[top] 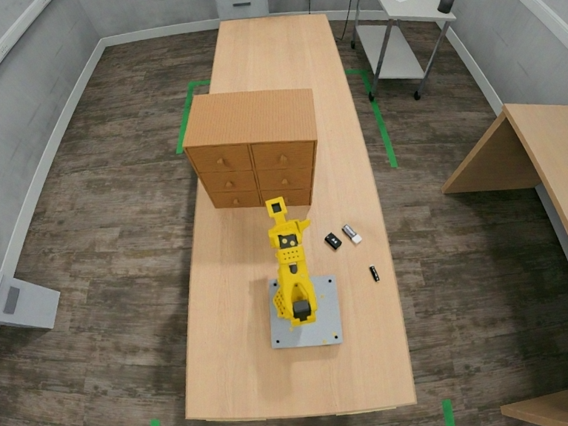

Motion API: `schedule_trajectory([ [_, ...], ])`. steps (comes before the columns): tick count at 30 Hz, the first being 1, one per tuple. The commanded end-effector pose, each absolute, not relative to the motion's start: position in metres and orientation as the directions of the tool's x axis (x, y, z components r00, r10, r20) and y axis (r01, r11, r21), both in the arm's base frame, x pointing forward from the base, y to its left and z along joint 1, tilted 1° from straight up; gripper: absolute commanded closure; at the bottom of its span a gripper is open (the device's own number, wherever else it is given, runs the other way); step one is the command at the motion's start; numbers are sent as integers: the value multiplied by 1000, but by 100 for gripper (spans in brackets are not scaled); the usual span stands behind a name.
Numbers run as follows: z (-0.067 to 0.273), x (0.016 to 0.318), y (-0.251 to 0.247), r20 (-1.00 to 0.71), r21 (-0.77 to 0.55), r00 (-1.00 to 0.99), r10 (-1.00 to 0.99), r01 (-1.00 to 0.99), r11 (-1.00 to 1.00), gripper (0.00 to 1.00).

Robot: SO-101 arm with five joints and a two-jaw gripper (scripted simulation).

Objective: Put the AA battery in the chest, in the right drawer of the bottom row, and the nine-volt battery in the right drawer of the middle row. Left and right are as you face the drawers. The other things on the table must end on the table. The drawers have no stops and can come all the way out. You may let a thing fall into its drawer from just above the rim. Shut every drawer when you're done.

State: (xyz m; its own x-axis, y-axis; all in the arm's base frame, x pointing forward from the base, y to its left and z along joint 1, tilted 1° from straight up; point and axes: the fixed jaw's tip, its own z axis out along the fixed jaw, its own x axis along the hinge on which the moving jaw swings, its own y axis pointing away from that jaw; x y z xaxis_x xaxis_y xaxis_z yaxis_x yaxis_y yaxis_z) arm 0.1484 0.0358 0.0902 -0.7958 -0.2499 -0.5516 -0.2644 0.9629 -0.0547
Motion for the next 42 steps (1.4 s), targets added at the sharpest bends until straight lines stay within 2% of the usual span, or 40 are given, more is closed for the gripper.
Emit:
schedule_trajectory([
  [1,81,144,38,-508,-23,-834,-218,-239,971,50],
  [33,81,144,38,-508,-23,-834,-218,-239,971,50],
  [42,96,159,41,-616,-24,-762,-200,-236,971,50],
])
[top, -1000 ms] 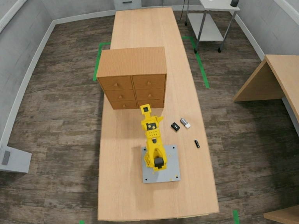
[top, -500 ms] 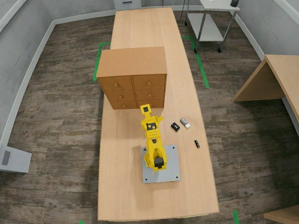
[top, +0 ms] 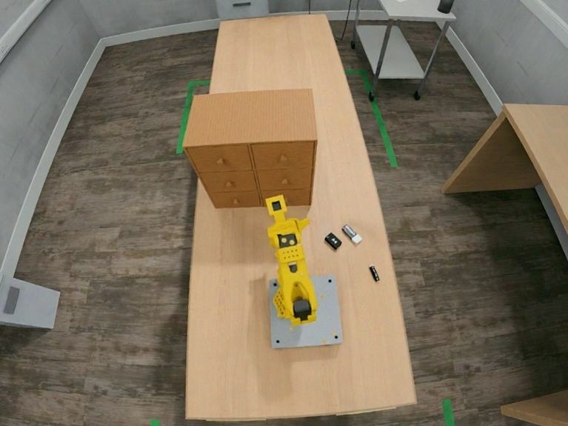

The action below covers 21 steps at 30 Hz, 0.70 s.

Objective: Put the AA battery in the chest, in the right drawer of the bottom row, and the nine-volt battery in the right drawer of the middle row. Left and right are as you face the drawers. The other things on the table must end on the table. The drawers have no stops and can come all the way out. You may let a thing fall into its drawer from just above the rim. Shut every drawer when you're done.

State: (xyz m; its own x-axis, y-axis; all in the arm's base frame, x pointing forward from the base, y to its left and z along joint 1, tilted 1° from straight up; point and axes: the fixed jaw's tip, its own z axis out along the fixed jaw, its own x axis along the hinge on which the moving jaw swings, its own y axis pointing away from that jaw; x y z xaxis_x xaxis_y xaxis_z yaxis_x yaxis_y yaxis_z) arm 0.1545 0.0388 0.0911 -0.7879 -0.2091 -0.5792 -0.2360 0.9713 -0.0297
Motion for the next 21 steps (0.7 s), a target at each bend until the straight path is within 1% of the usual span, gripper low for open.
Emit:
schedule_trajectory([
  [1,97,161,42,-627,-24,-753,-198,-236,972,50],
  [8,101,163,43,-650,-24,-735,-193,-235,972,50],
  [21,99,161,43,-610,-225,-621,-493,-461,858,50],
])
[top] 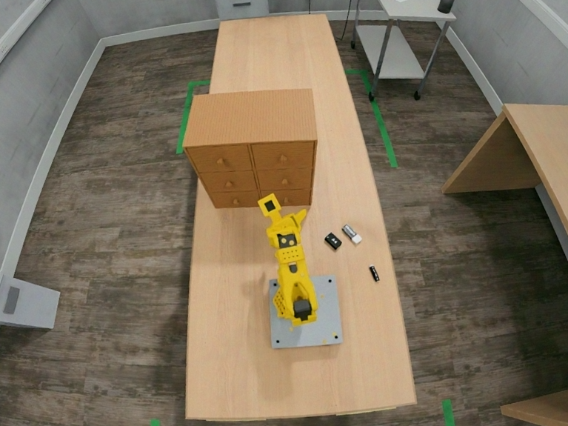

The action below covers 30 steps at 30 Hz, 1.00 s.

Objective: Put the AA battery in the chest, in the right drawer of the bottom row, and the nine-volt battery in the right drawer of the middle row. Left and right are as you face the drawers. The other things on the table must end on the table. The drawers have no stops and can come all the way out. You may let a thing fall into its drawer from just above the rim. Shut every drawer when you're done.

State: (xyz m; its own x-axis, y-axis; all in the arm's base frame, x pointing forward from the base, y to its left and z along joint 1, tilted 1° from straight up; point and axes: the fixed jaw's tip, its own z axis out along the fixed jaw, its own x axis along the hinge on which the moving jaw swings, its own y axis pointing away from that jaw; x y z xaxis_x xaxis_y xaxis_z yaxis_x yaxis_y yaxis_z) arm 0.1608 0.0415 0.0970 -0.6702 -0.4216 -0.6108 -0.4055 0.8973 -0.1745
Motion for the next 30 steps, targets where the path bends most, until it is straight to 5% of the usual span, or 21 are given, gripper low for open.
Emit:
schedule_trajectory([
  [1,99,161,43,-604,-240,-609,-514,-477,846,50],
  [30,97,158,43,-357,-543,-209,-910,-747,384,50],
])
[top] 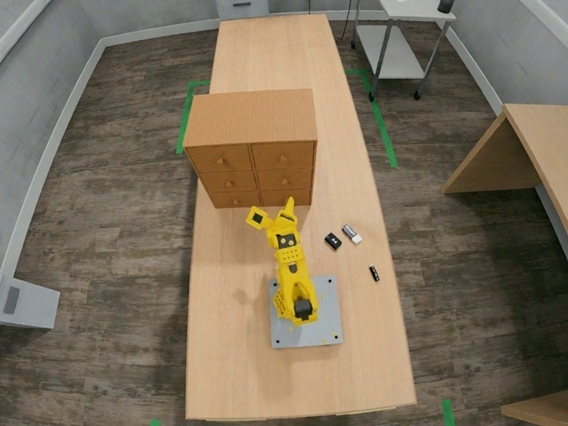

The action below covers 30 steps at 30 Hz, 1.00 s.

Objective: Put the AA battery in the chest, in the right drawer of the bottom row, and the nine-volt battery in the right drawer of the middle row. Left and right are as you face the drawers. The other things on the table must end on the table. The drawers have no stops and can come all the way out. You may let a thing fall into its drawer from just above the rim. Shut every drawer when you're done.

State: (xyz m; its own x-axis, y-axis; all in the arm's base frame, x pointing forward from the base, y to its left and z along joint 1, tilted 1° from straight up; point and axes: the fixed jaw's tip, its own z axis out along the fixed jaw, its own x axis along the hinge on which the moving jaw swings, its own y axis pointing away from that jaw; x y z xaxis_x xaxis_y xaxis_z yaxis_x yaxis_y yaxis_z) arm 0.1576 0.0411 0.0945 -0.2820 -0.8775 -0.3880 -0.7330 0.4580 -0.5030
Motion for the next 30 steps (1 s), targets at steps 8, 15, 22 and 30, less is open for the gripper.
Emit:
schedule_trajectory([
  [8,96,158,42,-274,-589,-93,-957,-771,244,50],
  [15,96,158,42,-170,-627,44,-984,-776,73,50],
  [22,96,158,41,-61,-647,181,-982,-756,-99,50],
  [30,96,158,41,34,-649,293,-955,-721,-245,50],
])
